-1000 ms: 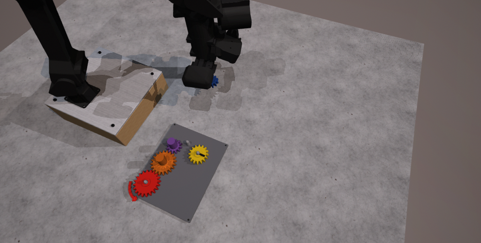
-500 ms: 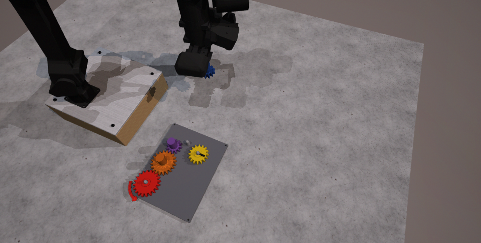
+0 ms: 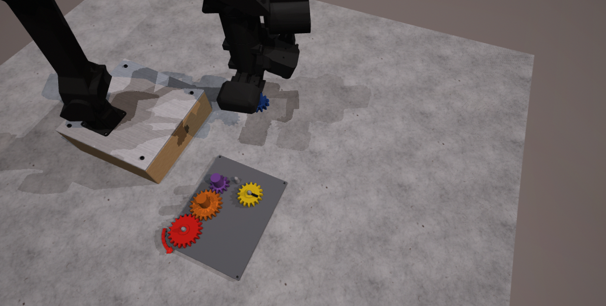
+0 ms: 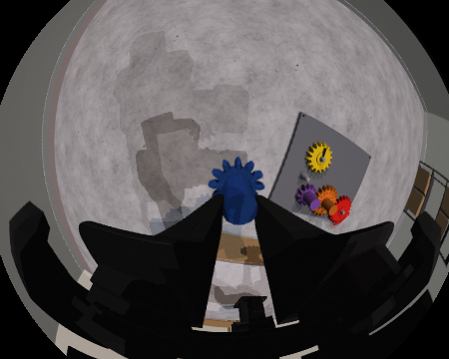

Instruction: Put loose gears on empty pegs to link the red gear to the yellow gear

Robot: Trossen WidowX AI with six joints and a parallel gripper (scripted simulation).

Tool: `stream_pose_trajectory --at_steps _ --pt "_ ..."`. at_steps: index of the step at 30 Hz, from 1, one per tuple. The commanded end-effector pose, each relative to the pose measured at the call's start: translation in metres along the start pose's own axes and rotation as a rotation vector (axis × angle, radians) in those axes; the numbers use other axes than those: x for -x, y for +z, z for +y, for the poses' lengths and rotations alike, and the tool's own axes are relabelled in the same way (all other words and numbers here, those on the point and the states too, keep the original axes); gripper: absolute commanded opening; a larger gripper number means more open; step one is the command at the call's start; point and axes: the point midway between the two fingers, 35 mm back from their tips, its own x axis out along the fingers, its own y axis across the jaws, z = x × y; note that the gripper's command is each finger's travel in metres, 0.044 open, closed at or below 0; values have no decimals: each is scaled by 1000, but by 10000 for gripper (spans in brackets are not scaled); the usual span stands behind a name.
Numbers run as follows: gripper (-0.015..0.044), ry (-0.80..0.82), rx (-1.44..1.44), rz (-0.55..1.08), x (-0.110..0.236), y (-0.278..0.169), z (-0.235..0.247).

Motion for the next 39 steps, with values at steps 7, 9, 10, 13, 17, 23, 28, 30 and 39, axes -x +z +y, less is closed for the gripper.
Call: stream_pose_trajectory --at_steps 7,9,10,13,17,23,28,30,39 --pt "0 -1 3 -2 -13 0 -23" --pt "0 -2 3 -2 -15 -1 -27" --pt "0 -2 3 -2 -17 -1 -30" --pt "0 -2 3 -2 -21 -2 -37" --pt "0 -3 4 -2 -26 -3 -46" --pt "0 -5 4 -2 -34 -6 -60" --pt "0 -6 4 -1 -40 -9 -71" --pt "0 -6 4 -1 -43 -10 -75" --pt "0 -8 5 -2 -54 -17 -95"
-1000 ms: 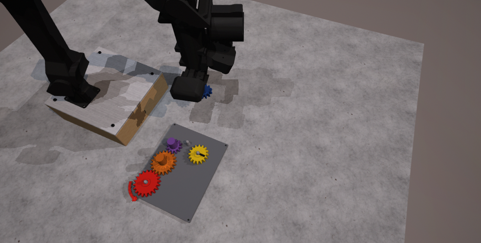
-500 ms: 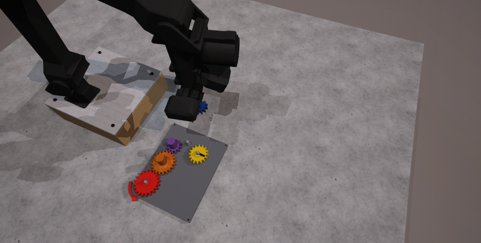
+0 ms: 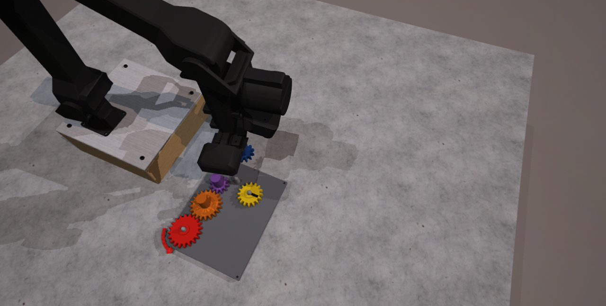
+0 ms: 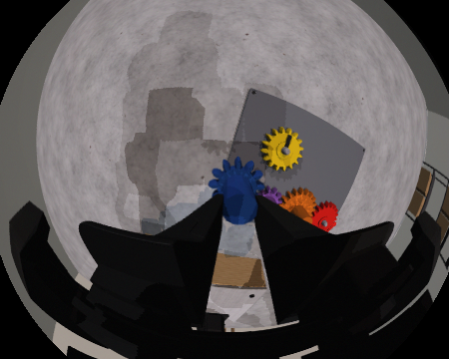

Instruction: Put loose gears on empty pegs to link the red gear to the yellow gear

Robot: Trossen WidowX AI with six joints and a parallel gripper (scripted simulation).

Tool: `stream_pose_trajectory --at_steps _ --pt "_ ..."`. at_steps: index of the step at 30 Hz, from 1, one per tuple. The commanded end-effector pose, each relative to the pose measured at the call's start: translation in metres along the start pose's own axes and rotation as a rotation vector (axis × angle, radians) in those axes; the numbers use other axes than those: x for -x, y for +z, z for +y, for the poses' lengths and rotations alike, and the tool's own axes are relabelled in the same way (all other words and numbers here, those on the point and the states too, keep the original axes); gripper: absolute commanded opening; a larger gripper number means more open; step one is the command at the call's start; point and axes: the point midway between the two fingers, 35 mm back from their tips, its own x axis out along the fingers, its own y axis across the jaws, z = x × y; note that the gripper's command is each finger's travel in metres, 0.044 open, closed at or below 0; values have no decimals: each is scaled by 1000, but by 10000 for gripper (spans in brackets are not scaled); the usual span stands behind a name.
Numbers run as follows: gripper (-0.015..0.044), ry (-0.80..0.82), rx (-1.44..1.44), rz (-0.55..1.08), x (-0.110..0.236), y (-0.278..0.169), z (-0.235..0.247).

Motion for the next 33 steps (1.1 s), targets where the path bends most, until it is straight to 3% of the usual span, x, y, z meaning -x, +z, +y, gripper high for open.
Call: stream_pose_trajectory --at_steps 1,23,33 --pt "0 6 4 -3 -4 -3 -7" --pt "0 2 7 -2 -20 -18 -34" --pt "0 1 220 -2 -20 -18 -34"
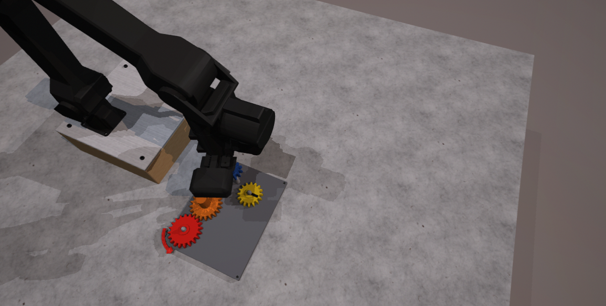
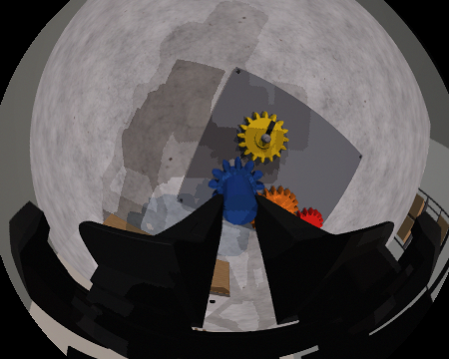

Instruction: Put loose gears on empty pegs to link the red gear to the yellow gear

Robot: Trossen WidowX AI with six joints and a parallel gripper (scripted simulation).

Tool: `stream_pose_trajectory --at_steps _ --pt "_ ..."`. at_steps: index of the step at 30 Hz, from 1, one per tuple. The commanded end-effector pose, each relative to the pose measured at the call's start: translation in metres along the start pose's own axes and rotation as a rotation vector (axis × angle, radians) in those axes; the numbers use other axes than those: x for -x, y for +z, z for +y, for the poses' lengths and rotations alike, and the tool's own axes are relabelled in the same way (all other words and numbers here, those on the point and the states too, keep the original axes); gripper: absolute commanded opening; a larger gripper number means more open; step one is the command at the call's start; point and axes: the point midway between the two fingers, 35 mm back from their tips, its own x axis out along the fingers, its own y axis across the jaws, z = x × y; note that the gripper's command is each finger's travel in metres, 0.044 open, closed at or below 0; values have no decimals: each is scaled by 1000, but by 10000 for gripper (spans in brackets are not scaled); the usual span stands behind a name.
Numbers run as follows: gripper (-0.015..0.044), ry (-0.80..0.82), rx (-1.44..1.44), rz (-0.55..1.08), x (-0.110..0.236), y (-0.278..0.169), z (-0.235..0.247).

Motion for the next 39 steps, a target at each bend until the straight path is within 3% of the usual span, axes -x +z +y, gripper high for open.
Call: stream_pose_trajectory --at_steps 1,12,39 --pt "0 5 96 -4 0 0 1" --pt "0 4 371 -4 0 0 1" --pt "0 4 580 -5 -24 0 0"
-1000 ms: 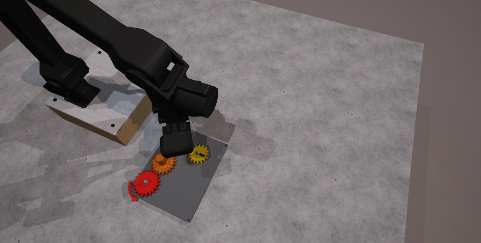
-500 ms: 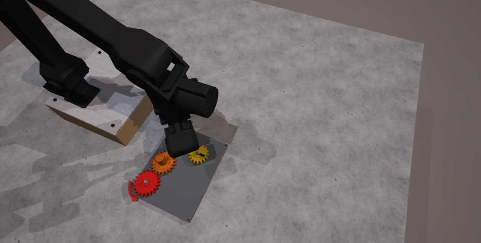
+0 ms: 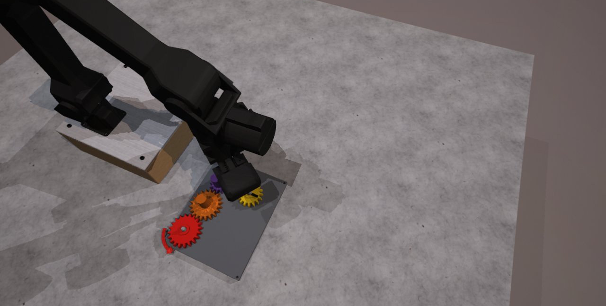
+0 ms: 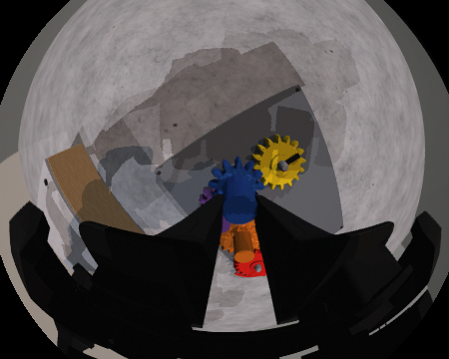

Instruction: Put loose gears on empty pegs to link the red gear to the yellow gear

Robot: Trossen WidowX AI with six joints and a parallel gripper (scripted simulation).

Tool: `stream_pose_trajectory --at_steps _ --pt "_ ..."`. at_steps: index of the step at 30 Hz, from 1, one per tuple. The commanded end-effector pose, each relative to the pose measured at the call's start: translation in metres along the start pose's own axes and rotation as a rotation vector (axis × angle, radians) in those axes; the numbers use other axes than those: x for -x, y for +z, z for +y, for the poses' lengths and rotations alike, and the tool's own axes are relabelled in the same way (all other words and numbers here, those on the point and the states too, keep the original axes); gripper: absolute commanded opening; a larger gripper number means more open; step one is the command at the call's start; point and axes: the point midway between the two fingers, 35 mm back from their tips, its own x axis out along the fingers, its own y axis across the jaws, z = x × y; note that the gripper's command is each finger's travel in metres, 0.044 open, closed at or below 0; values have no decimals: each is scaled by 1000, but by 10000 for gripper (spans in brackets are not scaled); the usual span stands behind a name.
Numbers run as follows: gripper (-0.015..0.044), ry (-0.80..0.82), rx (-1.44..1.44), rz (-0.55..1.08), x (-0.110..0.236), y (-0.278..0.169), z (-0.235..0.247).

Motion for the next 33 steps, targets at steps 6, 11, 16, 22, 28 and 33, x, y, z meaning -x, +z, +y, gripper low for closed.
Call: stream_pose_trajectory --at_steps 6,11,16,22,28,33 --pt "0 3 -103 -6 -11 1 0" --pt "0 3 -238 -6 -19 2 1" --pt "0 3 -367 -6 -23 1 1" --pt "0 4 -446 -6 -24 1 0" --pt "0 3 -349 -6 -25 1 0" --pt "0 3 -214 -6 -26 2 1"
